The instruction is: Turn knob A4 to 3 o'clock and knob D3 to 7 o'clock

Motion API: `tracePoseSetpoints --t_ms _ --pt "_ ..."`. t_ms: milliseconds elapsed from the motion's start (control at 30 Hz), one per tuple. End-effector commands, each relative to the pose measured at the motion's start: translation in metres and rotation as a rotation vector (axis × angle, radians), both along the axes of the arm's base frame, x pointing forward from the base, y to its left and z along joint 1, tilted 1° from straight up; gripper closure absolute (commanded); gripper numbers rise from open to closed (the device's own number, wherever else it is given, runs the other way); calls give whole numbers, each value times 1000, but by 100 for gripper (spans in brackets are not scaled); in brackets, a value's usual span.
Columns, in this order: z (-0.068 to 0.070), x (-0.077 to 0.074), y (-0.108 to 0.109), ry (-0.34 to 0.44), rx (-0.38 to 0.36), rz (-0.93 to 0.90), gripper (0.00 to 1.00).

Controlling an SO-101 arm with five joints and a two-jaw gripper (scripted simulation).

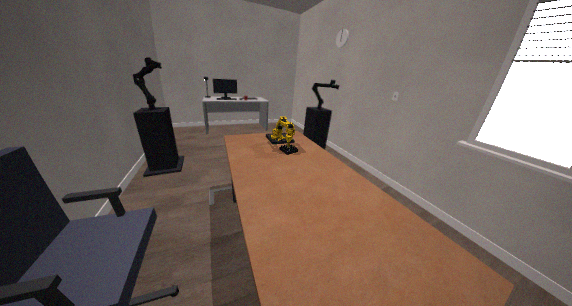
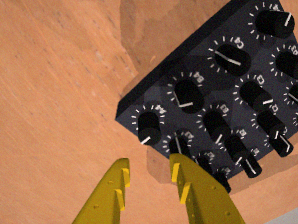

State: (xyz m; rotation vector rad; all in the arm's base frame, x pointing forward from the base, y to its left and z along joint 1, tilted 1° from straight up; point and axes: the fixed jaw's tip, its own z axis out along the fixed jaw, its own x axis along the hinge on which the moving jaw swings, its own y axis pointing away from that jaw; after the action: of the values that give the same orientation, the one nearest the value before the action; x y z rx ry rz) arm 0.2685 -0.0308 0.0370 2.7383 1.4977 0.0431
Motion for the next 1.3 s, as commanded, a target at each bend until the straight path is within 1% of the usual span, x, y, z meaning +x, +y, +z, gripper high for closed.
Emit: tracePoseSetpoints --t_ms 0,533,833,900,1100,1267 --pt "-5 -3 -2 20 3 1 90" --pt "-9 -3 -2 20 3 1 90" --pt "-19 -3 -2 20 3 1 90" --pt "-19 -3 -2 20 3 1 90" --pt "-27 -3 -2 20 3 1 90" --pt "-30 -3 -2 20 3 1 90"
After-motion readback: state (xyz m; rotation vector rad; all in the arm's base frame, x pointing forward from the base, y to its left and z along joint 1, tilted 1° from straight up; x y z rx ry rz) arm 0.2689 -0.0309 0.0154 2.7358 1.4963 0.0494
